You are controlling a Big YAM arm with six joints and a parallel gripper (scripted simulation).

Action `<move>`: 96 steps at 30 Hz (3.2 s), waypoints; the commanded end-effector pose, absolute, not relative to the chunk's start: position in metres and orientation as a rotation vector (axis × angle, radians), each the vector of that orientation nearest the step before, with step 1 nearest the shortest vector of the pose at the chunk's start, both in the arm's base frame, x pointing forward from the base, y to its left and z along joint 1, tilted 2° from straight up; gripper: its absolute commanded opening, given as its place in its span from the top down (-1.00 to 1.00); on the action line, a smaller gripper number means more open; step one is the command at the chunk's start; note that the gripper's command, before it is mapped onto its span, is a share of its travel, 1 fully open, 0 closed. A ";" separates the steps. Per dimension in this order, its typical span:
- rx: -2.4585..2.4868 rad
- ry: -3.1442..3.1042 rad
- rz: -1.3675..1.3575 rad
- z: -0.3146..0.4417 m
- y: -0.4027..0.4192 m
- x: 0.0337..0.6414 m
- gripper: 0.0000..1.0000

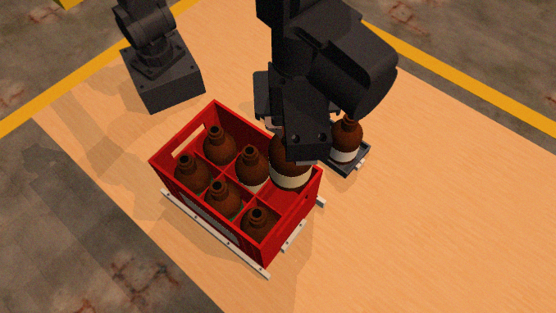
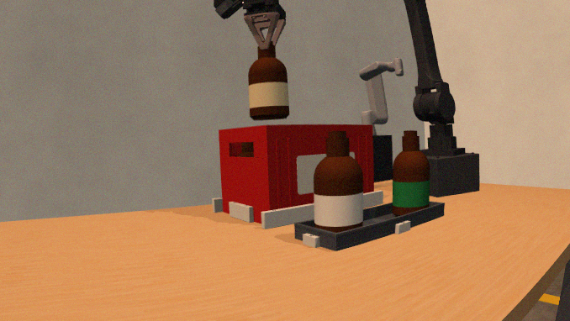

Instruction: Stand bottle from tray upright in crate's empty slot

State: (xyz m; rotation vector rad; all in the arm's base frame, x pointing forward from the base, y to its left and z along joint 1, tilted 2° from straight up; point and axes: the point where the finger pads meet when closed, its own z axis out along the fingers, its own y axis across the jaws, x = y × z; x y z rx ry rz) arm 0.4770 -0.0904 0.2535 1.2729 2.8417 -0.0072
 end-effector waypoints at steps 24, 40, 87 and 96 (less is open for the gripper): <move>1.256 2.797 0.013 0.245 -0.101 0.483 1.00; 1.241 2.763 0.026 0.258 -0.102 0.489 1.00; 1.253 2.792 0.015 0.240 -0.099 0.478 1.00; 1.244 2.771 0.022 0.241 -0.100 0.481 1.00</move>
